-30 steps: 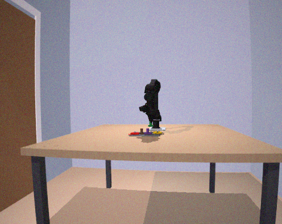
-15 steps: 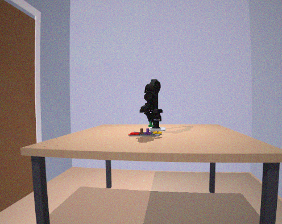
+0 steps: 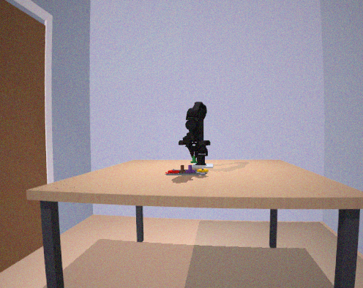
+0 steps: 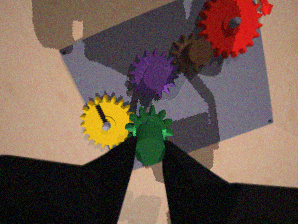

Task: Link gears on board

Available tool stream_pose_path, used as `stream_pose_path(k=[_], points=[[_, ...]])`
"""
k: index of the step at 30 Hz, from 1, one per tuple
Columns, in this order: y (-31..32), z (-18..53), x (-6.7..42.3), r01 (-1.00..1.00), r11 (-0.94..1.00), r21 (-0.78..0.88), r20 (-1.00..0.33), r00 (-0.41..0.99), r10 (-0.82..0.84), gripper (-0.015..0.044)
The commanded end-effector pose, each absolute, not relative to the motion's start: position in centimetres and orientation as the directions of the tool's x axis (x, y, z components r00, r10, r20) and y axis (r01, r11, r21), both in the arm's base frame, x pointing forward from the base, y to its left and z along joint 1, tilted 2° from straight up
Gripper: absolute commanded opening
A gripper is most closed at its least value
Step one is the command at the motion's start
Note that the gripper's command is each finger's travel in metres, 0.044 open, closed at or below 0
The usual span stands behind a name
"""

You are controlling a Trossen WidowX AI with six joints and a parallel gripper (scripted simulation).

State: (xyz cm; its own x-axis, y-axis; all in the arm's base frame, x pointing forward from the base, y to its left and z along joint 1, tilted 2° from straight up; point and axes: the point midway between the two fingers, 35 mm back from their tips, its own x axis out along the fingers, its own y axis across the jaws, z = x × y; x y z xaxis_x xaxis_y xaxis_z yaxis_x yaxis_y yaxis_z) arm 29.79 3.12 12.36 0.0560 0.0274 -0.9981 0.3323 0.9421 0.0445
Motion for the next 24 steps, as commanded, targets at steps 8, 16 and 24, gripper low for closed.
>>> stream_pose_path(k=[8, 16, 24], points=[[3.2, 10.9, 29.8, 0.111, 0.993, 0.036, -0.998, 0.056, 0.03, 0.0], [3.2, 9.9, 29.9, 0.141, 0.989, 0.038, -0.998, 0.056, 0.03, 0.0], [3.3, 8.7, 30.0, 0.311, 0.949, 0.046, -0.998, 0.056, 0.03, 0.0]])
